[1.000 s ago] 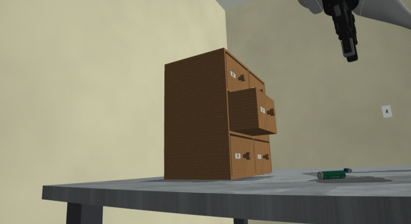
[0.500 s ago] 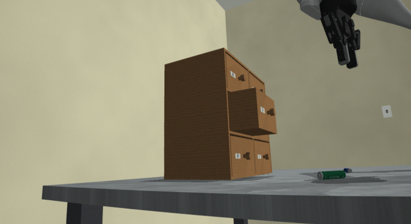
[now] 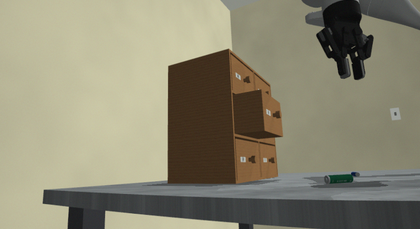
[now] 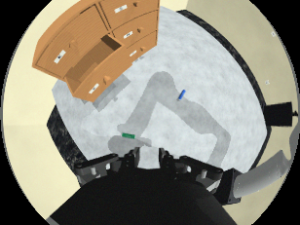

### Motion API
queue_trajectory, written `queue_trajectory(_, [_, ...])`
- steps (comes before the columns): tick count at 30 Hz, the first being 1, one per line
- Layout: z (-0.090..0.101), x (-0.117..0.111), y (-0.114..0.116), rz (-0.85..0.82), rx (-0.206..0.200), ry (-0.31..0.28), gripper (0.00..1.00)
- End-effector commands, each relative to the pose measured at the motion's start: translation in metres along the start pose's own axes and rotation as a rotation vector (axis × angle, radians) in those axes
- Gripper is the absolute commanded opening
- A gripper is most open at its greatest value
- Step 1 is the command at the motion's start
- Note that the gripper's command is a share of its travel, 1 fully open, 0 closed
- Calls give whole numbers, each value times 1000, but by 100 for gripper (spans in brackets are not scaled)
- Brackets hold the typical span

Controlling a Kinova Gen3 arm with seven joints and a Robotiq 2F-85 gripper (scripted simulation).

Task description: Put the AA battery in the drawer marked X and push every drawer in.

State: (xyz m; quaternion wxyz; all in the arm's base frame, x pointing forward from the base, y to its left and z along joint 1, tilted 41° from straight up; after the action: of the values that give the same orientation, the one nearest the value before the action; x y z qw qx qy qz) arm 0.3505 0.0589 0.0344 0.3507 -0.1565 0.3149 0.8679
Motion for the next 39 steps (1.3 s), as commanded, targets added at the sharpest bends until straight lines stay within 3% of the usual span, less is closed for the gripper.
queue_trajectory(1, [-4, 2, -3, -44, 1, 1, 33])
queue_trajectory(39, [-80, -3, -49, -1055, 0, 1, 33])
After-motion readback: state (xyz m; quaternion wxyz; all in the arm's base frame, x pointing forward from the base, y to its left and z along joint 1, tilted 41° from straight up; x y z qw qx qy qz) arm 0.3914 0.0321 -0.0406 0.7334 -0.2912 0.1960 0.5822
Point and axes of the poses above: the point where the finger pads meet when closed, its own z axis back along the fingers, its own y axis across the jaws, x = y × z, the point moved 1 cm from there along z, back along the fingers, and after that the axes turned 11 degrees about z, right-handed, at the moved point
